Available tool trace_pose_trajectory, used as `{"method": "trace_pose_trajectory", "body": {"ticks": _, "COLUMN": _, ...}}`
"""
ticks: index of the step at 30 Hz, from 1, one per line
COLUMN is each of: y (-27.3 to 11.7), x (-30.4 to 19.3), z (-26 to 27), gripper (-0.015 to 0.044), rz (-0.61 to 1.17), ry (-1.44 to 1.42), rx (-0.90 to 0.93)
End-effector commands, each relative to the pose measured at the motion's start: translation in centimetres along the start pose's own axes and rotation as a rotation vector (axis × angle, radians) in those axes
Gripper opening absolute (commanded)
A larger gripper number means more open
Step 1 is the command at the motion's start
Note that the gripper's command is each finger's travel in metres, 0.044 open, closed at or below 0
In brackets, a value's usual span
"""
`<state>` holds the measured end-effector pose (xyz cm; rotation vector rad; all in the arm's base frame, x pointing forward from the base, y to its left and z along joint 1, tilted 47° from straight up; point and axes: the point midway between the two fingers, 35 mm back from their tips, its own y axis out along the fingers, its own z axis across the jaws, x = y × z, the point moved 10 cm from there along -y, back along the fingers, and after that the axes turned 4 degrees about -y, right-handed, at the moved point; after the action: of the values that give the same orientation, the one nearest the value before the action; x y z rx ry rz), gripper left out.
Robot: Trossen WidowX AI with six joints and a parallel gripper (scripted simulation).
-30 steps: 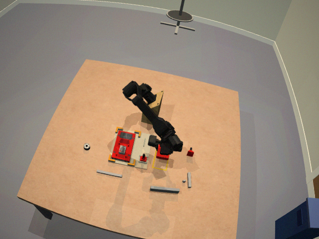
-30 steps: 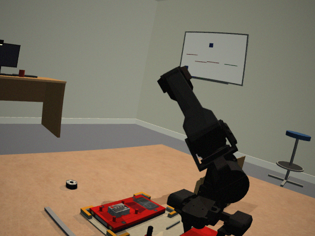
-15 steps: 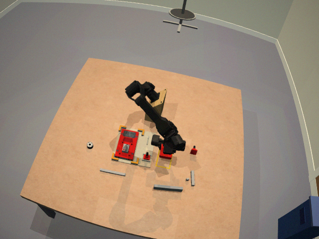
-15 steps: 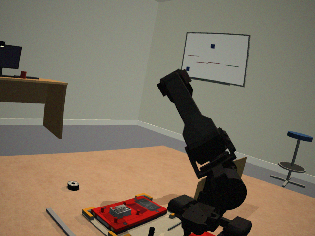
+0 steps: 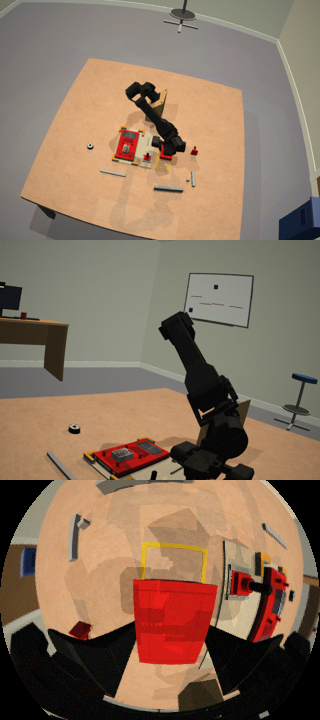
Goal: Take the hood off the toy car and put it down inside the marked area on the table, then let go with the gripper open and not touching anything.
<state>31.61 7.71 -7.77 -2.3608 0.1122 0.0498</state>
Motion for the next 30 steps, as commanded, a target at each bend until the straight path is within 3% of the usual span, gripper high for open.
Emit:
{"method": "trace_pose_trajectory", "body": {"ticks": 1, "y": 0.2, "x": -0.1, "z": 0.0, "gripper": 0.0, "rz": -0.001, "ry": -0.008, "rx": -0.007}}
{"method": "trace_pose_trajectory", "body": {"ticks": 30, "y": 1.6, "x": -0.1, "z": 0.0, "gripper": 0.0, "rz": -0.001, "ry": -0.008, "rx": -0.007}}
